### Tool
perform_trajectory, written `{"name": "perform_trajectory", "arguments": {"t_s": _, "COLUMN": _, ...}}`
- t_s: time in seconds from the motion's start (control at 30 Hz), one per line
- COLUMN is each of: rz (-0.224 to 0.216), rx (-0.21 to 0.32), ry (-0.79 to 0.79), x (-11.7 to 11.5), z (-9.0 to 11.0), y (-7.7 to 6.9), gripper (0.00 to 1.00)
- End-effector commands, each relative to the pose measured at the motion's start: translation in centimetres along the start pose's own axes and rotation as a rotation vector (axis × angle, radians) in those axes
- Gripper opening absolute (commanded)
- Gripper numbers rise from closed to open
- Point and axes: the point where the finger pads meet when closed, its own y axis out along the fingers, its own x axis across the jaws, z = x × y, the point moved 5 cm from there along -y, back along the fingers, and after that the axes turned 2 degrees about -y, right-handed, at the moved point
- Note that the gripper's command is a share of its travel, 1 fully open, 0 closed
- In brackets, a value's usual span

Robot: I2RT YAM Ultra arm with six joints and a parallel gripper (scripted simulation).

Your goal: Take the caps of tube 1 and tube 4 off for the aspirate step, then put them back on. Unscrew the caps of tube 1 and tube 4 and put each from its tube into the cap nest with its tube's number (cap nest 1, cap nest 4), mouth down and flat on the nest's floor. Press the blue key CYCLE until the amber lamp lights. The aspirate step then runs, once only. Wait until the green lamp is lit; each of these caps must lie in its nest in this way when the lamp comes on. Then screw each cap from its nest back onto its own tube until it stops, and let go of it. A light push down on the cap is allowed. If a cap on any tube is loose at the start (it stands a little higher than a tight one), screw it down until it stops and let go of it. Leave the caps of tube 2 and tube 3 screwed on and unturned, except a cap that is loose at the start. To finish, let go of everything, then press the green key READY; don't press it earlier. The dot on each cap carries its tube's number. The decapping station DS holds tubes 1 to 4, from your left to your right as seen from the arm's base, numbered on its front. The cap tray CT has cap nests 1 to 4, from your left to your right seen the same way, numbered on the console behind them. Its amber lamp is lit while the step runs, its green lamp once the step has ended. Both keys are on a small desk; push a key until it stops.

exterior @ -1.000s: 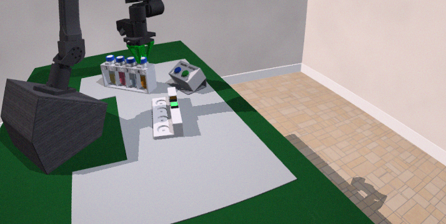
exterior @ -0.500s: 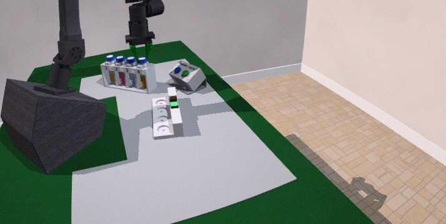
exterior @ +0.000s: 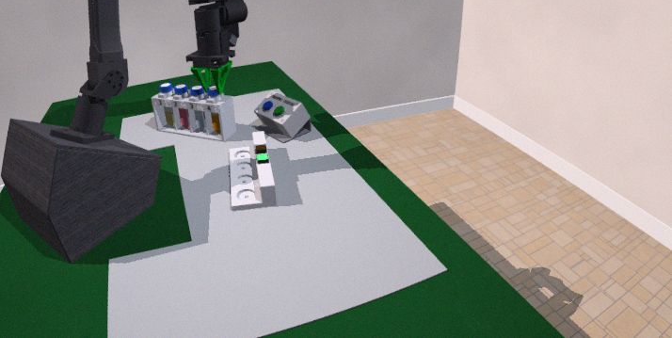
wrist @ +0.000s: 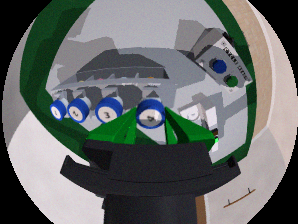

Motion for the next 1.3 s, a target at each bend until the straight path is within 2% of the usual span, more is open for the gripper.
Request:
{"name": "perform_trajectory", "arguments": {"t_s": 0.0, "rz": 0.002, "rx": -0.01, "ry": 0.217, "x": -0.06, "z": -0.17, "y": -0.19, "gripper": 0.0}}
{"name": "perform_trajectory", "arguments": {"t_s": 0.37, "rz": -0.001, "rx": -0.011, "ry": 0.767, "x": -0.06, "z": -0.17, "y": -0.19, "gripper": 0.0}}
{"name": "perform_trajectory", "arguments": {"t_s": 0.43, "rz": -0.001, "rx": -0.011, "ry": 0.767, "x": -0.06, "z": -0.17, "y": -0.19, "gripper": 0.0}}
{"name": "perform_trajectory", "arguments": {"t_s": 0.93, "rz": -0.005, "rx": -0.01, "ry": 1.517, "x": -0.06, "z": -0.17, "y": -0.19, "gripper": 0.0}}
{"name": "perform_trajectory", "arguments": {"t_s": 1.0, "rz": -0.005, "rx": -0.01, "ry": 1.517, "x": -0.06, "z": -0.17, "y": -0.19, "gripper": 0.0}}
{"name": "perform_trajectory", "arguments": {"t_s": 1.27, "rz": -0.007, "rx": -0.009, "ry": 1.917, "x": -0.06, "z": -0.16, "y": -0.19, "gripper": 0.0}}
